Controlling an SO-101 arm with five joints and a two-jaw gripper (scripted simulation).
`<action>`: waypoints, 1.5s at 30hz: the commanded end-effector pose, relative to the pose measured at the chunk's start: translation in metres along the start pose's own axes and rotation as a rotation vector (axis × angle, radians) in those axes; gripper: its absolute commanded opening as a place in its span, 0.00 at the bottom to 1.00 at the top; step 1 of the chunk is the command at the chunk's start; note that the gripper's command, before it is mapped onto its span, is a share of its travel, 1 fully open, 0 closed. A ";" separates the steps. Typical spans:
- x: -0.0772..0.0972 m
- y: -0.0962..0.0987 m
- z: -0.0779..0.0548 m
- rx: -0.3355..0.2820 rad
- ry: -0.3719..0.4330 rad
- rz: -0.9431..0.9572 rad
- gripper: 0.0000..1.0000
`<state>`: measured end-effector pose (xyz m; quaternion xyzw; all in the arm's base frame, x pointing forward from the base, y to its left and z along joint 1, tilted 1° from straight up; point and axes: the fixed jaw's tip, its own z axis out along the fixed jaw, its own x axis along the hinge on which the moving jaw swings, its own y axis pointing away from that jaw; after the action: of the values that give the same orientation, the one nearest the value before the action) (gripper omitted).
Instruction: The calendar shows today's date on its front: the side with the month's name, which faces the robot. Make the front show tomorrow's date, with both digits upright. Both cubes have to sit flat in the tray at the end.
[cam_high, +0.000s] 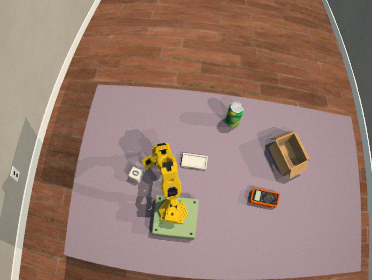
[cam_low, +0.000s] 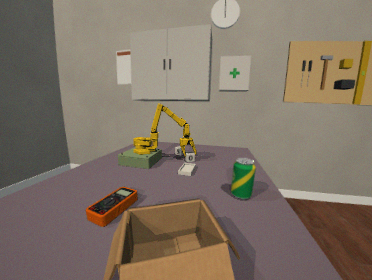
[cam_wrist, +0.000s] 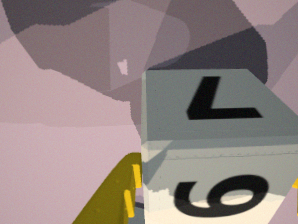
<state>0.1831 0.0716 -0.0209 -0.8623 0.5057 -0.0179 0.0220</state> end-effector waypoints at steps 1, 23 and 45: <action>-0.002 0.005 0.005 -0.026 -0.005 0.000 0.36; -0.002 0.002 -0.025 -0.026 -0.005 0.000 0.36; -0.002 0.003 -0.055 -0.026 -0.005 0.000 0.36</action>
<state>0.1735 0.0679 0.0278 -0.8626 0.5059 -0.0007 -0.0002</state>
